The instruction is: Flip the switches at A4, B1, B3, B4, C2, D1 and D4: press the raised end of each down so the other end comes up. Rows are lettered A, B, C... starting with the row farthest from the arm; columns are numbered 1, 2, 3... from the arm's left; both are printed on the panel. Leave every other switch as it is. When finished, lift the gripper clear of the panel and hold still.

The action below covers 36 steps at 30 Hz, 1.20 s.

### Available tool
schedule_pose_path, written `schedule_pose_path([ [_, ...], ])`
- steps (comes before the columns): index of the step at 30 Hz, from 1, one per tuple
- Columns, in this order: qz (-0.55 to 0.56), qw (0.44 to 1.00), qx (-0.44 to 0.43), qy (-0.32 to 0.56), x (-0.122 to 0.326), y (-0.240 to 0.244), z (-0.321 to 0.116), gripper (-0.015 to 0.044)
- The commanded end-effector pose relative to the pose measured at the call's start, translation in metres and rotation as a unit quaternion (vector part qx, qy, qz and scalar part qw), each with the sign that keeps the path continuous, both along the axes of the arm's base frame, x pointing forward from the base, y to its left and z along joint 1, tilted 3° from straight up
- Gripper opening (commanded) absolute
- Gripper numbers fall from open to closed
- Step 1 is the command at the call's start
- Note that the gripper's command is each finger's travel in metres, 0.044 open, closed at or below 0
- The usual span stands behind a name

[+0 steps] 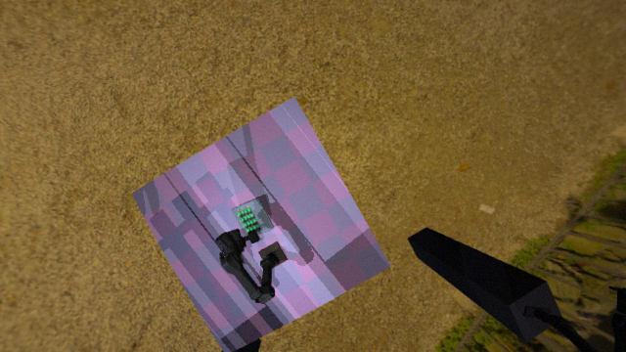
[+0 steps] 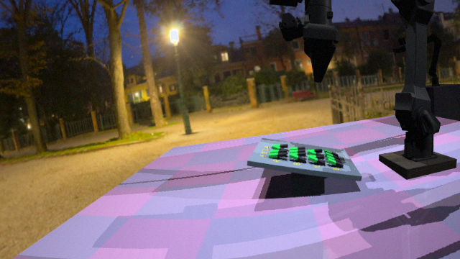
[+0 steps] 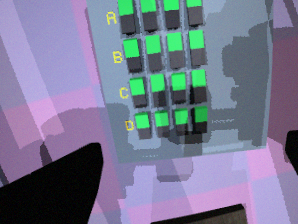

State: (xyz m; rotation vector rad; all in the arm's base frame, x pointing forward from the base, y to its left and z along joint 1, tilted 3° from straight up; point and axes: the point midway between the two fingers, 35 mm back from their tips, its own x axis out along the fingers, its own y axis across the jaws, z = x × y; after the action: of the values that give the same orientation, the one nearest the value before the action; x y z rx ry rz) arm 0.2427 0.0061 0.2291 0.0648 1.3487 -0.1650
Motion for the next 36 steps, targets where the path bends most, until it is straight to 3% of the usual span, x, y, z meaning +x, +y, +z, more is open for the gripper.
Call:
schedule_pose_path([
  [1,0.001,1.0,0.0,-0.001,0.003,-0.001,-0.002,0.0374],
  [6,0.023,0.999,-0.004,-0.023,0.066,-0.037,-0.061,0.0242],
  [15,0.025,0.999,-0.005,-0.027,0.07,-0.04,-0.072,0.0006],
  [18,0.025,0.999,-0.006,-0.036,0.076,-0.042,-0.096,0.0],
  [36,0.025,0.999,-0.007,-0.037,0.081,-0.044,-0.117,0.0],
])
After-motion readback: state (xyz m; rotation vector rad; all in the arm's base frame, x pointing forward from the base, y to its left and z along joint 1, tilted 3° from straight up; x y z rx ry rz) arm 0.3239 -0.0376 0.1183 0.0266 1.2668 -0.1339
